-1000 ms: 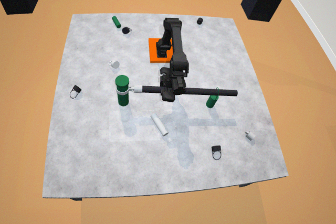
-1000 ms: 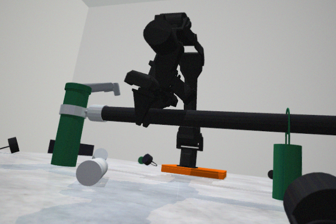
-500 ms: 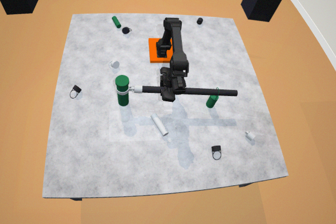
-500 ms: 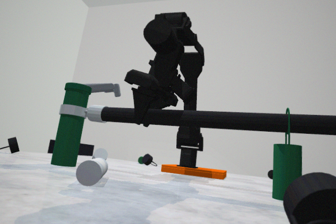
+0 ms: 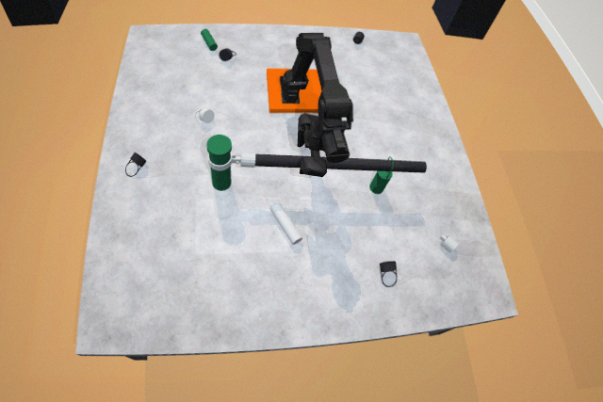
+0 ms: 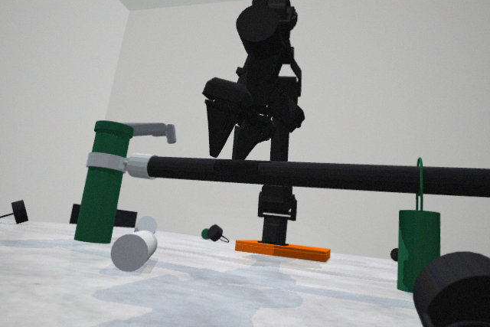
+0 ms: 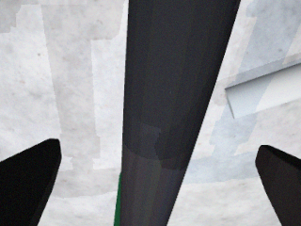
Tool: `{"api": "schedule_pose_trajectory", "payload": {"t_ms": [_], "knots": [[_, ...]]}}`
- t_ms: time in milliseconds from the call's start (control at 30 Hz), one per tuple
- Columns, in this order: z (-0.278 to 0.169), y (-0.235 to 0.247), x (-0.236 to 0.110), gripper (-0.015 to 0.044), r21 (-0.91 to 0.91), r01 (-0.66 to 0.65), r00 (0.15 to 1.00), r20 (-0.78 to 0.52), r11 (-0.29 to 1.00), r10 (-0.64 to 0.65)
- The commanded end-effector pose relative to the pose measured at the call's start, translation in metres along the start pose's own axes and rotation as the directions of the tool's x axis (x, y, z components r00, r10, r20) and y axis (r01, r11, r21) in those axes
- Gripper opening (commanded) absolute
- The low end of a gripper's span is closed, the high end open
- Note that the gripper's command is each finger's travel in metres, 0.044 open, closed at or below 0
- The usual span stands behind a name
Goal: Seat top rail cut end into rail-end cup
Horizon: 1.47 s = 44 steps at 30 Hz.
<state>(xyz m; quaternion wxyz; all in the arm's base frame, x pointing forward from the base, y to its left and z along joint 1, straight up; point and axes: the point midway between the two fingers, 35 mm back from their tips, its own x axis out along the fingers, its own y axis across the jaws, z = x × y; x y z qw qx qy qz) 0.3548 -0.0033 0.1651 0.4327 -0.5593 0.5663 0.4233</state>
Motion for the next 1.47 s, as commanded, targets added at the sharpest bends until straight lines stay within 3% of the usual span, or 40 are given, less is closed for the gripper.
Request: {"api": "schedule_pose_trajectory", "payload": {"t_ms": [0, 133, 333, 1433], "knots": [[0.009, 0.000, -0.008, 0.0440, -0.003, -0.012, 1.000, 0.004, 1.000, 0.012], [0.006, 0.001, -0.014, 0.0440, -0.004, 0.010, 1.000, 0.002, 1.000, -0.010], [0.006, 0.006, -0.051, 0.0440, -0.021, 0.078, 0.997, 0.009, 0.997, -0.078], [0.006, 0.006, -0.051, 0.0440, -0.021, 0.078, 0.997, 0.009, 0.997, -0.078]]}}
